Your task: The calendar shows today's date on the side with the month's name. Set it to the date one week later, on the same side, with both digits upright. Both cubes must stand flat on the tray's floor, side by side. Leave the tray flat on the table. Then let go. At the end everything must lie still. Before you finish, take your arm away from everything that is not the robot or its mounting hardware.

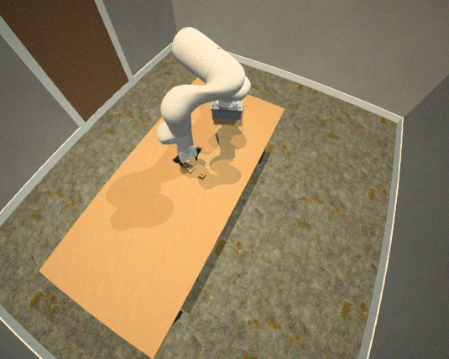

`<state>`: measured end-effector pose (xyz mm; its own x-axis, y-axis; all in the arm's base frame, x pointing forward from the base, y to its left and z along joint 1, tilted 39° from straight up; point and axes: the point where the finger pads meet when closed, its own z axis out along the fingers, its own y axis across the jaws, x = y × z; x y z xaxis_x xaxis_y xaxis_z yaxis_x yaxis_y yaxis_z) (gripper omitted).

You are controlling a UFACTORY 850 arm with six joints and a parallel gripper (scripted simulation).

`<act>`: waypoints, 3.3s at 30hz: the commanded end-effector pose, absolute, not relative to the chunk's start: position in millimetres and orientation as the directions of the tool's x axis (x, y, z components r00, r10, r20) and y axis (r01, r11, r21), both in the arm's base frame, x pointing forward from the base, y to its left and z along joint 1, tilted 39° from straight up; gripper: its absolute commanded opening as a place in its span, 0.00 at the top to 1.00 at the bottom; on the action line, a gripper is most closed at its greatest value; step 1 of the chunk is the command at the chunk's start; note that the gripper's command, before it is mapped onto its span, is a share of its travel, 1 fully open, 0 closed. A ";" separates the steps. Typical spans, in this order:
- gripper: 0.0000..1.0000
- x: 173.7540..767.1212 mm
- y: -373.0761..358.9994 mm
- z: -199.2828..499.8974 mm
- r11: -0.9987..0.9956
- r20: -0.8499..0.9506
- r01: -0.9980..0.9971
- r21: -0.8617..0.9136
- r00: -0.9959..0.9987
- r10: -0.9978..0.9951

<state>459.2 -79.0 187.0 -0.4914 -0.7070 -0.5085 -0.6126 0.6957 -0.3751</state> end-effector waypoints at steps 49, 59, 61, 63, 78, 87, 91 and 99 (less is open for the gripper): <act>0.51 447.4 -118.4 173.3 0.944 -0.551 0.139 0.298 -0.783 0.289; 0.51 447.4 -118.4 173.3 0.944 -0.551 0.139 0.298 -0.783 0.289; 0.51 447.4 -118.4 173.3 0.944 -0.551 0.139 0.298 -0.783 0.289; 0.51 447.4 -118.4 173.3 0.944 -0.551 0.139 0.298 -0.783 0.289; 0.51 447.4 -118.4 173.3 0.944 -0.551 0.139 0.298 -0.783 0.289; 0.51 447.6 -118.3 173.1 0.944 -0.551 0.139 0.298 -0.783 0.289; 0.51 448.2 -118.2 172.3 0.944 -0.551 0.139 0.299 -0.783 0.289; 0.51 451.6 -117.4 168.2 0.944 -0.550 0.139 0.299 -0.783 0.289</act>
<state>449.5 -117.6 170.2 -0.7838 0.2892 -0.5496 0.1385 0.9441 0.2993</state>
